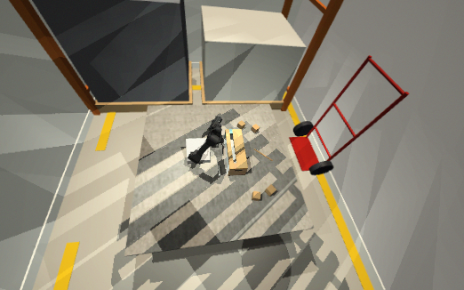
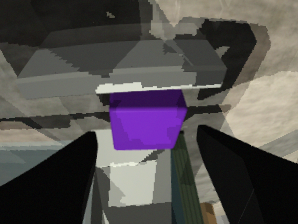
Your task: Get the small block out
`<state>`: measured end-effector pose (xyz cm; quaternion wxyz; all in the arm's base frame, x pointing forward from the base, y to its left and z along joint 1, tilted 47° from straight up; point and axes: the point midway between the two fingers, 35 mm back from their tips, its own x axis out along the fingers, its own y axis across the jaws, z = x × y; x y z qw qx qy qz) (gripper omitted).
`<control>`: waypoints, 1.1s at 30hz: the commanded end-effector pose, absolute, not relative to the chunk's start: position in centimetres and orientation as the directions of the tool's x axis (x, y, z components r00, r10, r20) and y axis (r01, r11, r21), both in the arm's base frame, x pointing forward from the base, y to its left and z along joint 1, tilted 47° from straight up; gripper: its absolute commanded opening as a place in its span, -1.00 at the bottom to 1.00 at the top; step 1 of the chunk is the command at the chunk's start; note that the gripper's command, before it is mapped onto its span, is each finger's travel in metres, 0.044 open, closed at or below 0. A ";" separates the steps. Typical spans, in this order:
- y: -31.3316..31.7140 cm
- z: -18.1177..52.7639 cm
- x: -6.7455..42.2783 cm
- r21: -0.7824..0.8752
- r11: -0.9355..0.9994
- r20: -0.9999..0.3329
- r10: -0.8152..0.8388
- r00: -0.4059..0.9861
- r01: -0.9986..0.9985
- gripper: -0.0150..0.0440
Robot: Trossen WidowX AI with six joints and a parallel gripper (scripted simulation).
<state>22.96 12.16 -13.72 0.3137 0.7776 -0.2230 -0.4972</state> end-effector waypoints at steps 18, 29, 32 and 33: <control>11.0 -14.6 22.9 0.715 -0.698 -0.629 -0.663 0.407 -0.032 -0.28; 15.4 -10.4 22.8 0.712 -0.701 -0.632 -0.662 0.403 -0.034 -0.49; 15.5 -10.3 22.8 0.712 -0.702 -0.634 -0.661 0.403 -0.032 -0.49; 15.6 -10.1 22.8 0.710 -0.703 -0.637 -0.658 0.402 -0.024 -0.49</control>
